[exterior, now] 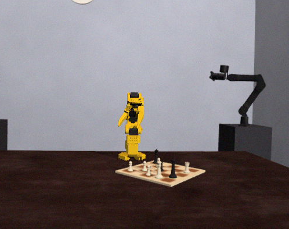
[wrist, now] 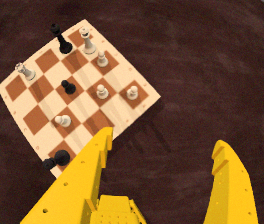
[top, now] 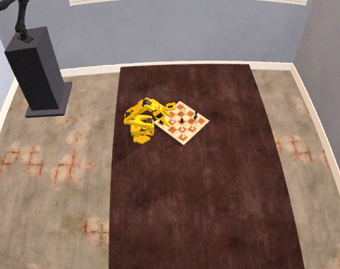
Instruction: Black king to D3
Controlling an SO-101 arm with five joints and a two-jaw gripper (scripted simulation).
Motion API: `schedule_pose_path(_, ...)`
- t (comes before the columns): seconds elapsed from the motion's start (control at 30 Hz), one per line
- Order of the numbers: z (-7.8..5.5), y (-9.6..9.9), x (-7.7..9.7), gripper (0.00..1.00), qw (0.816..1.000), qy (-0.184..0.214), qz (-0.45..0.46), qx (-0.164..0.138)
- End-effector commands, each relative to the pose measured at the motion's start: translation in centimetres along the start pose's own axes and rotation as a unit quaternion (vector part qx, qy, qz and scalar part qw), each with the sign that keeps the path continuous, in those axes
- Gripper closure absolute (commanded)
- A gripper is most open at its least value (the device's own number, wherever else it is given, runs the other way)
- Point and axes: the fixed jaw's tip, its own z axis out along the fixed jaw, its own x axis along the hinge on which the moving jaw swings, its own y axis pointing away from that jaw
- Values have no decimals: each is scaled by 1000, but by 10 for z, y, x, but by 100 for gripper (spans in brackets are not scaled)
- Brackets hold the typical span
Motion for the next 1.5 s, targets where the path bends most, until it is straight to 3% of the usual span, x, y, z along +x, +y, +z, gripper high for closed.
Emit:
schedule_pose_path(0.0,0,7,-2,63,999,21,-21,-19)
schedule_pose_path(0.1,1,17,-6,66,997,46,-47,-43)
schedule_pose_path(0.17,1,17,-6,66,997,46,-47,-43)
schedule_pose_path(0.33,5,44,-14,74,984,104,-113,-95)
schedule_pose_path(0.5,13,83,-15,83,954,170,-199,-145)
schedule_pose_path(0.67,21,124,-4,91,915,227,-283,-179)
schedule_pose_path(0.73,21,124,-4,91,915,227,-283,-179)
schedule_pose_path(0.9,26,153,12,97,880,263,-344,-195)
schedule_pose_path(1.03,27,164,21,99,865,277,-369,-200)
schedule_pose_path(1.47,28,167,23,100,861,280,-375,-201)
